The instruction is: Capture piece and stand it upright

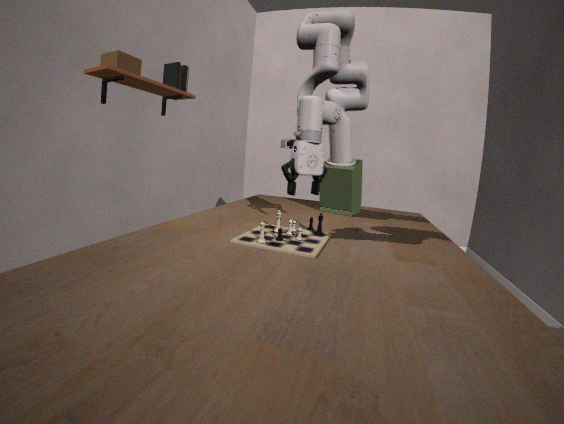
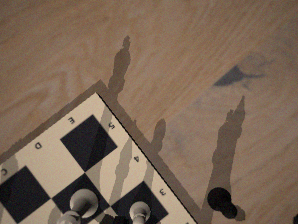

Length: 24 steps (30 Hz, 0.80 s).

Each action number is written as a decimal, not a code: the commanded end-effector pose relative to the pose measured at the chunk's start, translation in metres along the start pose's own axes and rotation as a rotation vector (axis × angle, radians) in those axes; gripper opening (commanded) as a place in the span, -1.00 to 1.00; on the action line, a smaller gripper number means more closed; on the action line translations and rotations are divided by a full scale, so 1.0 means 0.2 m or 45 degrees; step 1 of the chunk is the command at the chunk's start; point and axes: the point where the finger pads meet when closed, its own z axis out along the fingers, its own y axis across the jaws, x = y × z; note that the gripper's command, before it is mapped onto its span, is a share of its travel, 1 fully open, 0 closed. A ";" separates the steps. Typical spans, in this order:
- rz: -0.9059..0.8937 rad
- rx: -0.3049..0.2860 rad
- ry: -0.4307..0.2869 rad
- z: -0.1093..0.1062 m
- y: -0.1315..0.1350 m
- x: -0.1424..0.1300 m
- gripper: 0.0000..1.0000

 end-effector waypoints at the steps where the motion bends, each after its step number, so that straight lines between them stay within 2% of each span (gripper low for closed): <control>1: 0.356 0.001 0.013 -0.01 -0.11 0.02 1.00; 8: 0.810 0.006 -0.001 -0.04 -0.26 0.01 1.00; 10: 0.810 0.006 -0.001 -0.04 -0.26 0.01 1.00; 11: 0.999 0.006 -0.010 -0.05 -0.28 0.01 1.00; 14: 1.125 0.004 -0.024 -0.07 -0.33 0.00 1.00; 24: 1.753 -0.024 -0.086 -0.12 -0.44 -0.04 1.00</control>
